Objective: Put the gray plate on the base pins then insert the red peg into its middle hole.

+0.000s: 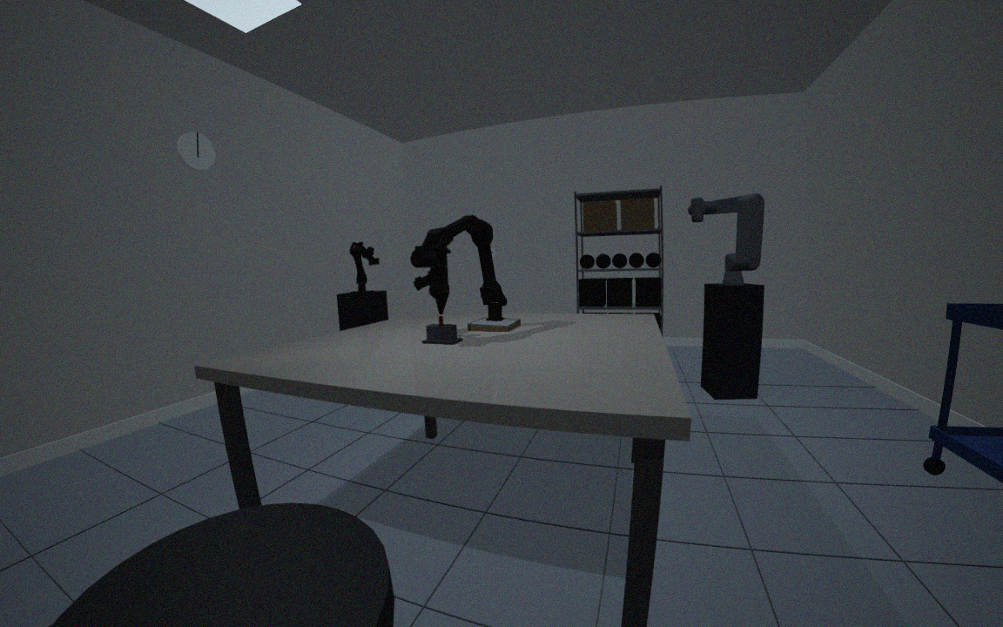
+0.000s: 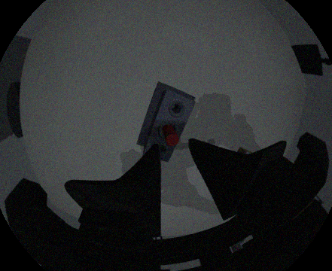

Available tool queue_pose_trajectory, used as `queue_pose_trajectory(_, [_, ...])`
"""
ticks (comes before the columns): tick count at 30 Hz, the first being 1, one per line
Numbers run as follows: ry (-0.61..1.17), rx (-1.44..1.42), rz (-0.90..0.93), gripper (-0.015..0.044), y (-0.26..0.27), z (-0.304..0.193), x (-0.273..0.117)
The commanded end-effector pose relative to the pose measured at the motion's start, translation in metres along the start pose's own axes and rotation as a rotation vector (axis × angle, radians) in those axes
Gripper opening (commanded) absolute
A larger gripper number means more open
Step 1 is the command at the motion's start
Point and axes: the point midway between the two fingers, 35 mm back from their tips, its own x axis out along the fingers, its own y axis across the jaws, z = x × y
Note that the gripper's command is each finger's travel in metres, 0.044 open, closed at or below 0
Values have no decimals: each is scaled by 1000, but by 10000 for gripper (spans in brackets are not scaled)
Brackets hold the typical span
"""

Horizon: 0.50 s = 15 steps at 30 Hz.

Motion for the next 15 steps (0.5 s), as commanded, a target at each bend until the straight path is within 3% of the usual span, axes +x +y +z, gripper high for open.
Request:
queue_pose_trajectory(1, [0,0,-1,150,0,0,0])
queue_pose_trajectory(15, [4,1,1,150,0,1,-9])
